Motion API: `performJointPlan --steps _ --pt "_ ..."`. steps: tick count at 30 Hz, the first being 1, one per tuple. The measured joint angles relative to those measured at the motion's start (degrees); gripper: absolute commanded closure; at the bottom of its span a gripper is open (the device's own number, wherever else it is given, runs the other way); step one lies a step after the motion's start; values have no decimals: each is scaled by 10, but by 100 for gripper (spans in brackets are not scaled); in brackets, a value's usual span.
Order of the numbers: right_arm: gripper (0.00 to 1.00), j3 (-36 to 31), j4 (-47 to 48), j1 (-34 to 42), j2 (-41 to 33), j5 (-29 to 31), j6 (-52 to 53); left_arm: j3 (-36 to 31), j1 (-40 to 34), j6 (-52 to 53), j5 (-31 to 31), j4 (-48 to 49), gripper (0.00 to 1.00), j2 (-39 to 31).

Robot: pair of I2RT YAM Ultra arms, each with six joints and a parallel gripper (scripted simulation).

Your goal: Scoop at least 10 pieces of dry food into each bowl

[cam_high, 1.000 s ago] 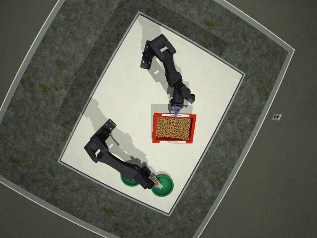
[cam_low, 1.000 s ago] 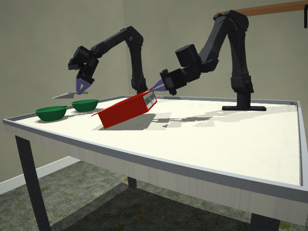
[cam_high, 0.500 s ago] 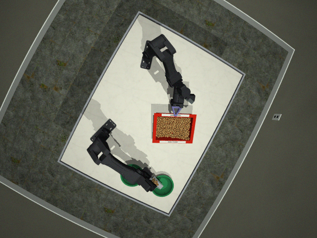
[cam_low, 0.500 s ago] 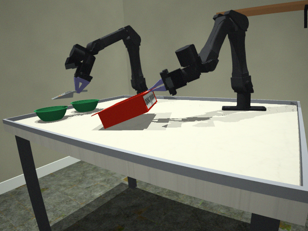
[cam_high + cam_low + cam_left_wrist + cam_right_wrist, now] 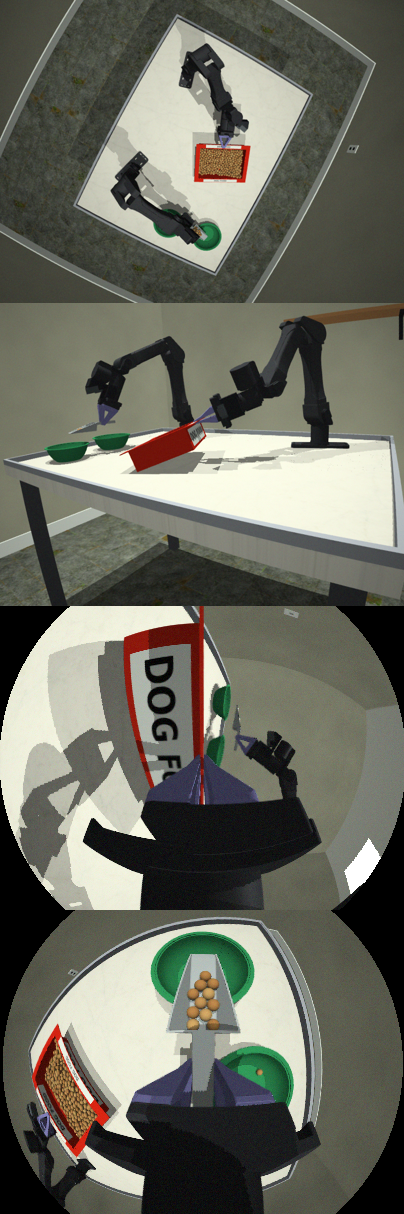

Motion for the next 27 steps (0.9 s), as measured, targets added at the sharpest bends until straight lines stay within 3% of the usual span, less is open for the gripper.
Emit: performJointPlan --steps 27 --pt "100 0 -6 0 0 0 0 0 0 0 0 0 100 0"
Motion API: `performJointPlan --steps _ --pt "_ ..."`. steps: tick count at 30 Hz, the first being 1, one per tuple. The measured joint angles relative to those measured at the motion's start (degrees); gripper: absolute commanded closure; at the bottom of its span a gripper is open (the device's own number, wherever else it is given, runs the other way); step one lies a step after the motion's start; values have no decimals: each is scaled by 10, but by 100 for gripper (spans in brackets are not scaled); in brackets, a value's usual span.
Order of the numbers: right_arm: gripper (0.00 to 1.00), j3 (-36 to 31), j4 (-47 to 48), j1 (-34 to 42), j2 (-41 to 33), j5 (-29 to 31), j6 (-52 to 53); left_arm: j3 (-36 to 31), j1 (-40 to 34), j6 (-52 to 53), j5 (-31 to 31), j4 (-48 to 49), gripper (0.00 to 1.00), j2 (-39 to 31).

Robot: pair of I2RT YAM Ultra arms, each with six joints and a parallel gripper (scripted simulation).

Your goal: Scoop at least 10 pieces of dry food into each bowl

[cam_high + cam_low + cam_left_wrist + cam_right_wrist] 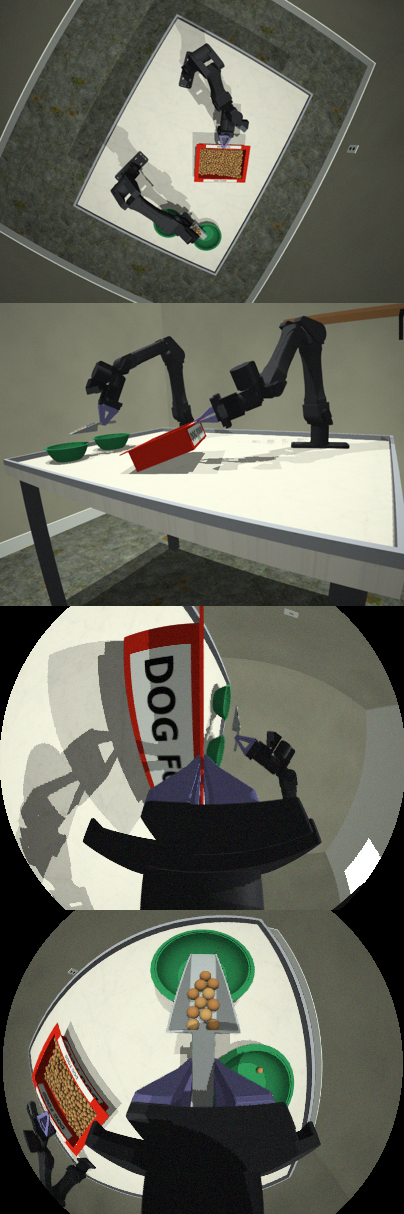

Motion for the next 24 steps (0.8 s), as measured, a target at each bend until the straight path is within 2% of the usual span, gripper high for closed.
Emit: performJointPlan --steps 19,24 --pt "100 -2 -6 0 0 0 0 0 0 0 0 0 100 0" --pt "100 17 -30 0 18 0 0 0 0 0 0 0 100 0"
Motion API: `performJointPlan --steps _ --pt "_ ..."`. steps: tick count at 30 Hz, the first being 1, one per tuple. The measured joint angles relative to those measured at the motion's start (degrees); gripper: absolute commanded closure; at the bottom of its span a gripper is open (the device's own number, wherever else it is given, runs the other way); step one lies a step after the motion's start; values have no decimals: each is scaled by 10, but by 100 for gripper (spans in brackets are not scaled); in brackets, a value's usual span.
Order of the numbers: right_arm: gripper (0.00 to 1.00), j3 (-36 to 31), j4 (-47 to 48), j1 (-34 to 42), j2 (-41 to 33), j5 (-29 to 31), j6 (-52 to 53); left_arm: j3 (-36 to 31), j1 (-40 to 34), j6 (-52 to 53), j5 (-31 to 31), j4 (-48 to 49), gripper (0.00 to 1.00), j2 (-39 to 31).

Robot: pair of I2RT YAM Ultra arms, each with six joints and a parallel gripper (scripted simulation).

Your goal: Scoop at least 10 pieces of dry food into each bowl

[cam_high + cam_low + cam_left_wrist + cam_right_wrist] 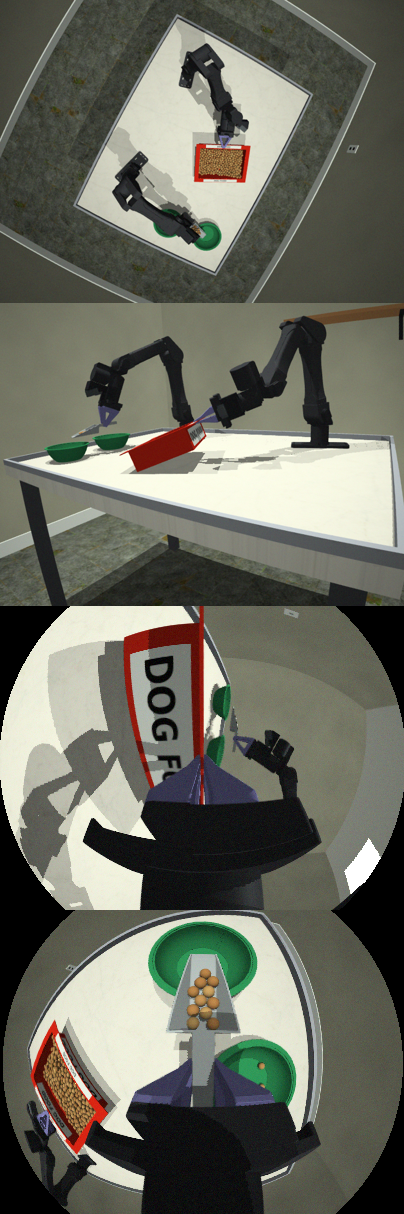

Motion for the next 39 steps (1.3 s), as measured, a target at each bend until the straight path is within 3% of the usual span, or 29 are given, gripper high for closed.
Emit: performJointPlan --steps 22,39 --pt "100 133 -119 0 59 0 0 0 0 0 0 0 100 0" --pt "100 -58 2 0 -86 0 0 0 0 0 0 0 100 0"
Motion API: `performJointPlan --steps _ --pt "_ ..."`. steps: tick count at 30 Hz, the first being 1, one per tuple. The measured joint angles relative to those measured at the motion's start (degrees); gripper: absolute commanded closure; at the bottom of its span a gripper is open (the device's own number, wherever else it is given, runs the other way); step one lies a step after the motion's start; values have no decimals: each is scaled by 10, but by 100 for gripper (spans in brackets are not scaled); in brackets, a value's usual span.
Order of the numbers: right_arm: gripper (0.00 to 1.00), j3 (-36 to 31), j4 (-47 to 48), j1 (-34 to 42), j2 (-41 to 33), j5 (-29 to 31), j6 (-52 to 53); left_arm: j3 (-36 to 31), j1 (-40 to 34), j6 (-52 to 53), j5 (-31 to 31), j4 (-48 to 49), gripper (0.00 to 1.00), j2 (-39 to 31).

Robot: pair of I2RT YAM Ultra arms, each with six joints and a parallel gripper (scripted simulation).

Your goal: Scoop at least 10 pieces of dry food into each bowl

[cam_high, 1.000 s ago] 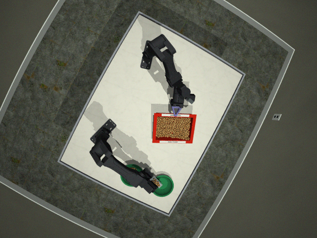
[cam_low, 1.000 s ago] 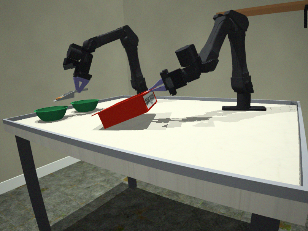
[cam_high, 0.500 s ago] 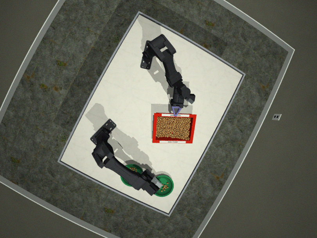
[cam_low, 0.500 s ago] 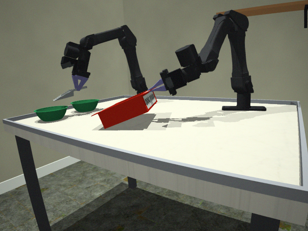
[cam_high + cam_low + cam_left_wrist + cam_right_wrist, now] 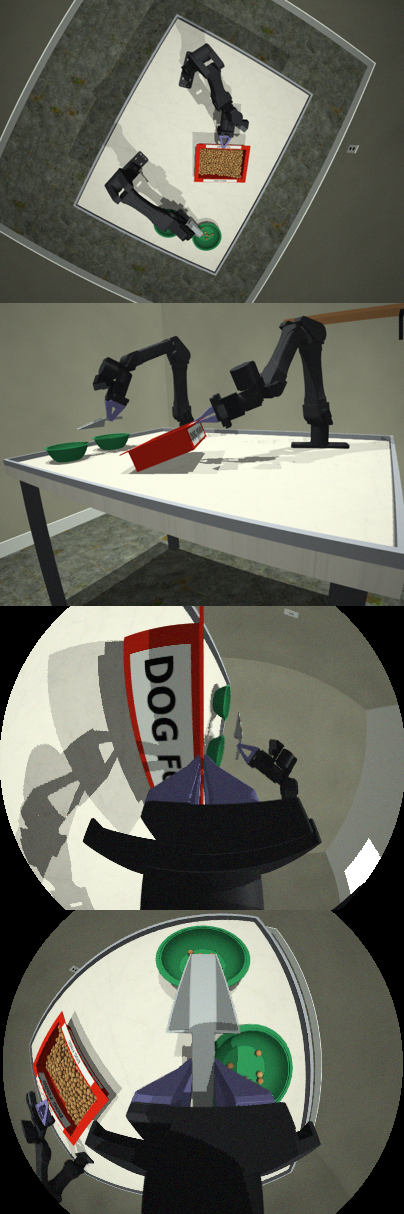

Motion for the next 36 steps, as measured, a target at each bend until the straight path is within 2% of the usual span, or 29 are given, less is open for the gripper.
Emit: performJointPlan --steps 13,36 --pt "100 -14 49 0 -11 0 0 0 0 0 0 0 100 0" --pt "100 -16 58 0 -12 0 0 1 10 3 13 3 100 4"
